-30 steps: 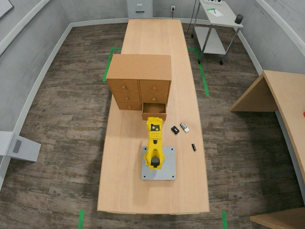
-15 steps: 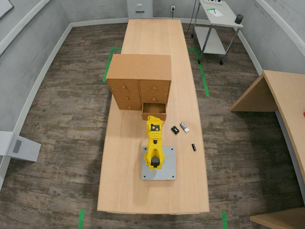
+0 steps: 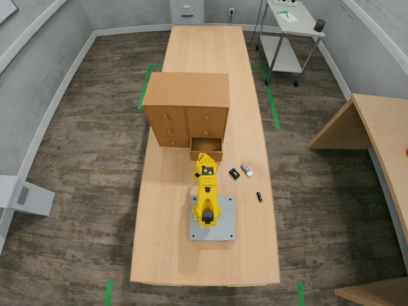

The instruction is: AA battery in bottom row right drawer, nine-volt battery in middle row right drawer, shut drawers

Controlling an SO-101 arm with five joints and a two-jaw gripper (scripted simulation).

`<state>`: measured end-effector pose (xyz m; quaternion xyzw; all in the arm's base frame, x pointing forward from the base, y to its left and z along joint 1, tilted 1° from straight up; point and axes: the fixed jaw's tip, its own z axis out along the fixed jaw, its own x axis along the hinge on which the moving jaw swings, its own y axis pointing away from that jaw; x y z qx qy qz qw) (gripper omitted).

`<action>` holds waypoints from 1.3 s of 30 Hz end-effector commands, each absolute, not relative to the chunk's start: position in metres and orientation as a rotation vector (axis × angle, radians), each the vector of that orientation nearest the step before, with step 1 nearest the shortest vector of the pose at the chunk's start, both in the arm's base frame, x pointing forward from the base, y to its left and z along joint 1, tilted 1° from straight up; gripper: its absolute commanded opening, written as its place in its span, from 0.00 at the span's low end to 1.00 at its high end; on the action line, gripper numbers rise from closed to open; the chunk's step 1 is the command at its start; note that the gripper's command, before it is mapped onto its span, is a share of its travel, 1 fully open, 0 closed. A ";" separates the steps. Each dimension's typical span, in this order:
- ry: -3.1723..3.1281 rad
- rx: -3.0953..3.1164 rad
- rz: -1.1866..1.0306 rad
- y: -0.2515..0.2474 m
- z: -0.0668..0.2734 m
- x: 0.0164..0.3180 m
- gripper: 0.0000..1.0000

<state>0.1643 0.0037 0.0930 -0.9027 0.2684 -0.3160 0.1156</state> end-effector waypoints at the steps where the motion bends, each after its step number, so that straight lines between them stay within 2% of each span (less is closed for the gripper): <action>1: 0.921 -2.558 -0.926 0.002 0.098 0.165 0.21; 39: 1.744 -1.878 -0.676 0.004 0.096 0.163 0.21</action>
